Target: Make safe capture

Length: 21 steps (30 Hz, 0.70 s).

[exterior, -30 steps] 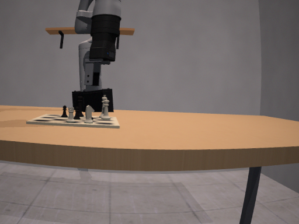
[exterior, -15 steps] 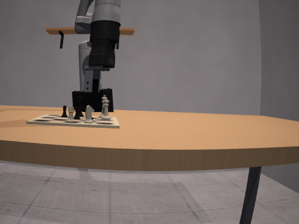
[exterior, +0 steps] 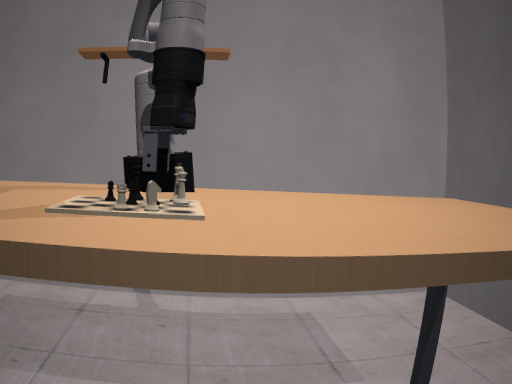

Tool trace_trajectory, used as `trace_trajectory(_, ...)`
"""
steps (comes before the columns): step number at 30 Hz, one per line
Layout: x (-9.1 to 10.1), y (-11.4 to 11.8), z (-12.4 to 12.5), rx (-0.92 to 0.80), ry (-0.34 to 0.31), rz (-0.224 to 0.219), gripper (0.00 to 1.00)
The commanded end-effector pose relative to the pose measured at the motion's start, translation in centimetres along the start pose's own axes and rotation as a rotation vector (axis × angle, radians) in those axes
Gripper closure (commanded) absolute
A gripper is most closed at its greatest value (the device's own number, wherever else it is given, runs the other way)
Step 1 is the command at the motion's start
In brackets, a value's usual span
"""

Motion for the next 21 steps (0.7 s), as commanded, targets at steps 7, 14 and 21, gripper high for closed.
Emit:
trace_trajectory(7, -0.74, 0.06, 0.11, 0.0, 0.004, -0.004, 0.32)
trace_trajectory(14, -0.97, 0.06, 0.12, 0.0, 0.004, -0.004, 0.32)
trace_trajectory(21, -0.98, 0.06, 0.12, 0.0, 0.004, -0.004, 0.32)
Point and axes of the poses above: the point where the finger pads meet when closed, its own x axis back along the fingers, its own y axis across the jaws, z = x × y, the point moved 10 cm from there along x, back along the fingers, and after that the axes turned 1 degree about x, right-handed, at the moved point
